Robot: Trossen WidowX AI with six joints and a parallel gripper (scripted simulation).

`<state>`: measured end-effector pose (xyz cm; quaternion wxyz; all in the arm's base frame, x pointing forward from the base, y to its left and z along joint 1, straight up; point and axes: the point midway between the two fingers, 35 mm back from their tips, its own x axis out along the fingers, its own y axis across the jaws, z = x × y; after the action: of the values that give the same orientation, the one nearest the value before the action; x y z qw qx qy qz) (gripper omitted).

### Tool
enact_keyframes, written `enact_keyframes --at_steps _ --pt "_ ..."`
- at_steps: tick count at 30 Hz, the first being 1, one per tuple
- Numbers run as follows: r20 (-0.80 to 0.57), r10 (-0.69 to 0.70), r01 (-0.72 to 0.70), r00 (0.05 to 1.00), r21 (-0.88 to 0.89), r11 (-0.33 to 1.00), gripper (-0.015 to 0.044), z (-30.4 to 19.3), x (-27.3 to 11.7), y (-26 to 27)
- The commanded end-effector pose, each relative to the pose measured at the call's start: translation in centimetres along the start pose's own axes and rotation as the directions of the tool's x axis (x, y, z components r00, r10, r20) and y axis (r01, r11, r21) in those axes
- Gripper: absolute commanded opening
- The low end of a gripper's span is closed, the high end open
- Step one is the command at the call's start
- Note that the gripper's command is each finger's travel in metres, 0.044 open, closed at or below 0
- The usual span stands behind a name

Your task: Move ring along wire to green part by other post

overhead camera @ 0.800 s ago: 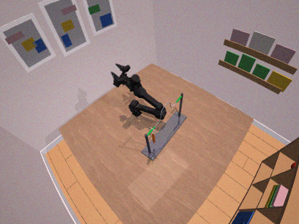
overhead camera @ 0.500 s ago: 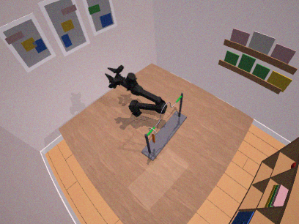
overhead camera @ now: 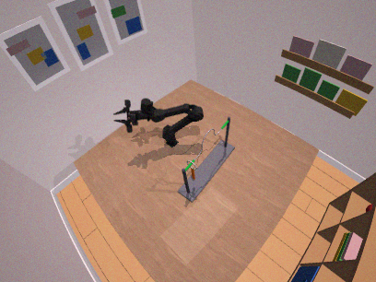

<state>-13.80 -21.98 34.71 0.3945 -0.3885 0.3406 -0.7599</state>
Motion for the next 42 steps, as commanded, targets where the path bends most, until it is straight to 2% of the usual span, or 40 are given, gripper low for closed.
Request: enact_keyframes --at_steps 1,6,11,17,23,30,37,39,42 --pt "0.149 0.158 -0.176 0.976 0.117 0.977 0.0160 1.7 1.3 5.3" --pt "0.328 0.315 -0.392 0.891 0.205 0.897 0.0160 4.5 1.3 11.3" --pt "0.497 0.439 -0.604 0.749 0.240 0.760 0.0160 7.6 -0.3 17.1" --pt "0.670 0.535 -0.821 0.515 0.207 0.531 0.0160 11.3 -4.5 23.0" --pt "0.790 0.566 -0.962 0.234 0.104 0.254 0.0160 14.3 -10.6 27.5" --pt "0.848 0.518 -0.993 -0.111 -0.073 -0.093 0.0160 16.4 -19.2 30.4" --pt "0.811 0.390 -0.869 -0.436 -0.266 -0.418 0.0160 16.4 -28.1 30.7" --pt "0.794 0.358 -0.828 -0.492 -0.300 -0.473 0.0160 16.2 -29.7 30.5" --pt "0.791 0.354 -0.823 -0.499 -0.304 -0.480 0.0160 16.1 -29.9 30.5"
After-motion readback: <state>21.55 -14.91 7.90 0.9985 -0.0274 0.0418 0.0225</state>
